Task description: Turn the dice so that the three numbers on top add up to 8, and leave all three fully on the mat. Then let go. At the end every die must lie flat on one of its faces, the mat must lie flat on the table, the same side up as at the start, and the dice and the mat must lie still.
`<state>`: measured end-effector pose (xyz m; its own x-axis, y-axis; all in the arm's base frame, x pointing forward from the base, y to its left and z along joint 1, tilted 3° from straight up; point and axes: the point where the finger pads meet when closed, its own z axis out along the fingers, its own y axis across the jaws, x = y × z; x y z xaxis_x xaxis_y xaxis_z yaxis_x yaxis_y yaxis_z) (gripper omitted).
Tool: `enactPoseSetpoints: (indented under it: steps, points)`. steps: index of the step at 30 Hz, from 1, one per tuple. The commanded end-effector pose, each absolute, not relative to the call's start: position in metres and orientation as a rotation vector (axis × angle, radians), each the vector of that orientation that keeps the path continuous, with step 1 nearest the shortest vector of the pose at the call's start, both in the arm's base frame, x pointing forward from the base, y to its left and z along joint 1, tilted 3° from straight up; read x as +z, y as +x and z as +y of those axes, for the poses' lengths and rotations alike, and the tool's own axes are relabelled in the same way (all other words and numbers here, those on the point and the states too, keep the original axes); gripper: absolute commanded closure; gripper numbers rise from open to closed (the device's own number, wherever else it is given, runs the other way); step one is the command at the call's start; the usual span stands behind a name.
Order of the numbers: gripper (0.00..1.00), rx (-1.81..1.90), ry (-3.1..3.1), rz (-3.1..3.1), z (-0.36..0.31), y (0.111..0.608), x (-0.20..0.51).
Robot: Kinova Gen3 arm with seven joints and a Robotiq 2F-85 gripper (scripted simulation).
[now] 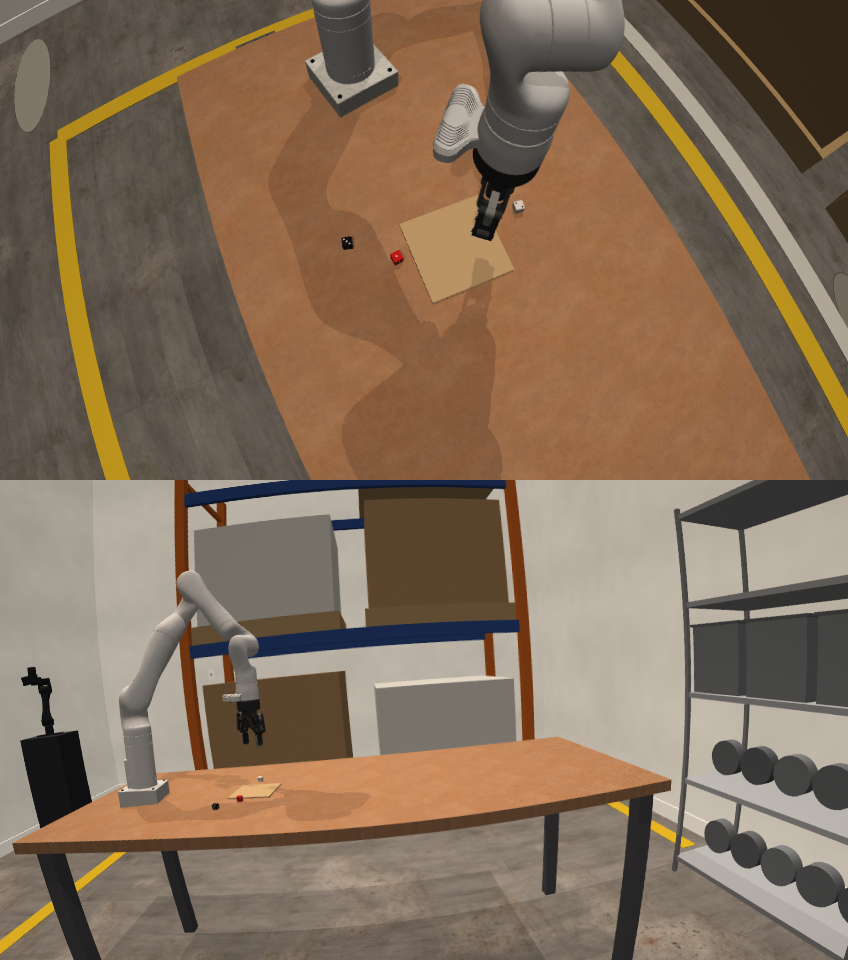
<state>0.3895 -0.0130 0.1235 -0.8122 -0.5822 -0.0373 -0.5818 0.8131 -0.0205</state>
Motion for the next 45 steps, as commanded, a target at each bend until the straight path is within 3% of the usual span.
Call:
enactPoseSetpoints:
  steps: [1, 45]
  points:
    - [0.0, -0.014, -0.819, 2.99, -0.032, 0.385, 0.123]
    - [0.0, 0.001, -0.106, 3.087, -0.108, 0.356, 0.12]
